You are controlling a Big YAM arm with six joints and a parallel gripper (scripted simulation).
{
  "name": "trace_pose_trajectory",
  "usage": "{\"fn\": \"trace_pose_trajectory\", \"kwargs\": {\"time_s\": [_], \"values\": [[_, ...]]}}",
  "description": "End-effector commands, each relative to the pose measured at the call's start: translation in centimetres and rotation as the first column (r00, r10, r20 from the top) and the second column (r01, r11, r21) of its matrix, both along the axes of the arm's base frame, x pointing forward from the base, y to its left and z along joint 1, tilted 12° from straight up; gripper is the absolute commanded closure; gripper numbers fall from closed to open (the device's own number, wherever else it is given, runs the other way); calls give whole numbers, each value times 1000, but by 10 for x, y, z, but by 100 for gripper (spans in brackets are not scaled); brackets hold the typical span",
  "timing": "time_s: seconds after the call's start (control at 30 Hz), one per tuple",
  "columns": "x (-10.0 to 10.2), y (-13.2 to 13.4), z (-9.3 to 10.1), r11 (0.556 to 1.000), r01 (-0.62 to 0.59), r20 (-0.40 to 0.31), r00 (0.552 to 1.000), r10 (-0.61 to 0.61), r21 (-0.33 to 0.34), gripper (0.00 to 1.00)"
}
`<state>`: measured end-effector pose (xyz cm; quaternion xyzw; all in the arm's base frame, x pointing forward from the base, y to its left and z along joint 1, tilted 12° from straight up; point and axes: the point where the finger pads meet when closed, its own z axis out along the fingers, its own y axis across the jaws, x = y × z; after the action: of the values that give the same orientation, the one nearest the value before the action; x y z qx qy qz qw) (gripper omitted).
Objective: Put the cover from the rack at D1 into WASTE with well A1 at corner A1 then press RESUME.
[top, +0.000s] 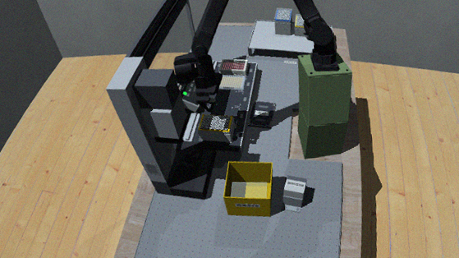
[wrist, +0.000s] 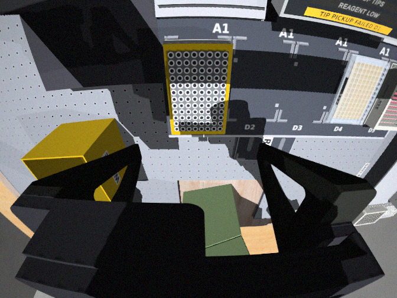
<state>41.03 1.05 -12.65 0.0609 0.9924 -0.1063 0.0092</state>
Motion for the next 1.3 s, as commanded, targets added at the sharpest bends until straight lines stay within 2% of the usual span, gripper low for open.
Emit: {"fn": "trace_pose_trajectory", "kwargs": {"time_s": [0.0, 0.23, 0.33, 0.47, 1.27], "values": [[14, 11, 31, 1000, -5, 51, 999, 5, 6, 0], [27, 18, 60, 1000, -6, 76, 997, 5, 10, 0], [30, 16, 65, 1000, 2, 82, 997, -3, 11, 0], [25, 22, 75, 1000, -6, 75, 997, 5, 10, 0], [26, 17, 75, 1000, 0, 79, 997, 0, 11, 0]]}}
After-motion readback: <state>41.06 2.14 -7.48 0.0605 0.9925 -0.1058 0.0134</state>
